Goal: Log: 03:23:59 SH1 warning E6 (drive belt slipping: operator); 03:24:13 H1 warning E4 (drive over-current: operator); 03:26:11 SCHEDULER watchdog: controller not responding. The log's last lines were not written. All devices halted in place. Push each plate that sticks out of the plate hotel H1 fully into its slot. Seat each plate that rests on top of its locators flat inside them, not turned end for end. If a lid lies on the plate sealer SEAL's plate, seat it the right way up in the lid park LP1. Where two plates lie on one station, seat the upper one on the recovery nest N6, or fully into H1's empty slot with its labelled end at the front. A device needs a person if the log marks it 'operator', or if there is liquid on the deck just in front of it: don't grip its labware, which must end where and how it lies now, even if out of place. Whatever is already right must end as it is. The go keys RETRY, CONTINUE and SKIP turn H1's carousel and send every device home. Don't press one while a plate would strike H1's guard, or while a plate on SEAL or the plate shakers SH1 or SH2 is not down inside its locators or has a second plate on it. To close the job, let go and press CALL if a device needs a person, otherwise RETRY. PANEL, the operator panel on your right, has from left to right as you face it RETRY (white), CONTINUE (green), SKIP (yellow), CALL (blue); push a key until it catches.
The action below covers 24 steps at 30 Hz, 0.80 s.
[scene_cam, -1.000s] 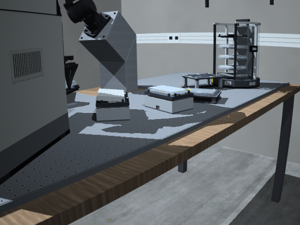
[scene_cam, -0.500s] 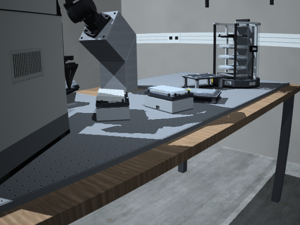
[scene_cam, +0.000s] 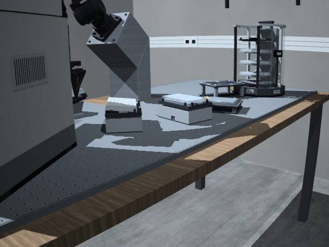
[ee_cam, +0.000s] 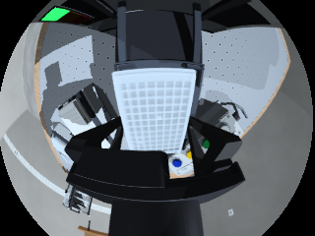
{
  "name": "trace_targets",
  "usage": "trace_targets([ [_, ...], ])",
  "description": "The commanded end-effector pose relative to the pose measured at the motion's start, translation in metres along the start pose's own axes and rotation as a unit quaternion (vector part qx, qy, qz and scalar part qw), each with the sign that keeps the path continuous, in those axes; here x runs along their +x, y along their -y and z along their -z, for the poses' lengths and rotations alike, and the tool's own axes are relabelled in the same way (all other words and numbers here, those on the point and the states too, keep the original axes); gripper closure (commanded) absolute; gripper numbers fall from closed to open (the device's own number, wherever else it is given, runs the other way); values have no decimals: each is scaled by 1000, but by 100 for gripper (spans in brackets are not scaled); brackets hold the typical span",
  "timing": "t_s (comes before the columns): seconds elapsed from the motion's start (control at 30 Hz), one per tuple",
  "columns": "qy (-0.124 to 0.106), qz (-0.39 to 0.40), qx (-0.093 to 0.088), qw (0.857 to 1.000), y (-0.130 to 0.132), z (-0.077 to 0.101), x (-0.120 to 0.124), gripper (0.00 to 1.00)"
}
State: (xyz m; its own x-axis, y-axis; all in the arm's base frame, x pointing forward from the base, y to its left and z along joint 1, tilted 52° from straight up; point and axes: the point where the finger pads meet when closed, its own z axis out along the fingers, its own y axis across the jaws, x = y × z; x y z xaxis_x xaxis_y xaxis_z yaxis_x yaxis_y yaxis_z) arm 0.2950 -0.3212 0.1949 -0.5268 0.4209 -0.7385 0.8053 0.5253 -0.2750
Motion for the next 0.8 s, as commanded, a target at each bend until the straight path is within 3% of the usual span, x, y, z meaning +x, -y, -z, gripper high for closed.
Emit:
trace_targets([
  [0.0, 9, -3, -5, 1000, -3, 13, -5, 16],
  [0.77, 10, -3, -5, 1000, -3, 18, -6, 16],
])
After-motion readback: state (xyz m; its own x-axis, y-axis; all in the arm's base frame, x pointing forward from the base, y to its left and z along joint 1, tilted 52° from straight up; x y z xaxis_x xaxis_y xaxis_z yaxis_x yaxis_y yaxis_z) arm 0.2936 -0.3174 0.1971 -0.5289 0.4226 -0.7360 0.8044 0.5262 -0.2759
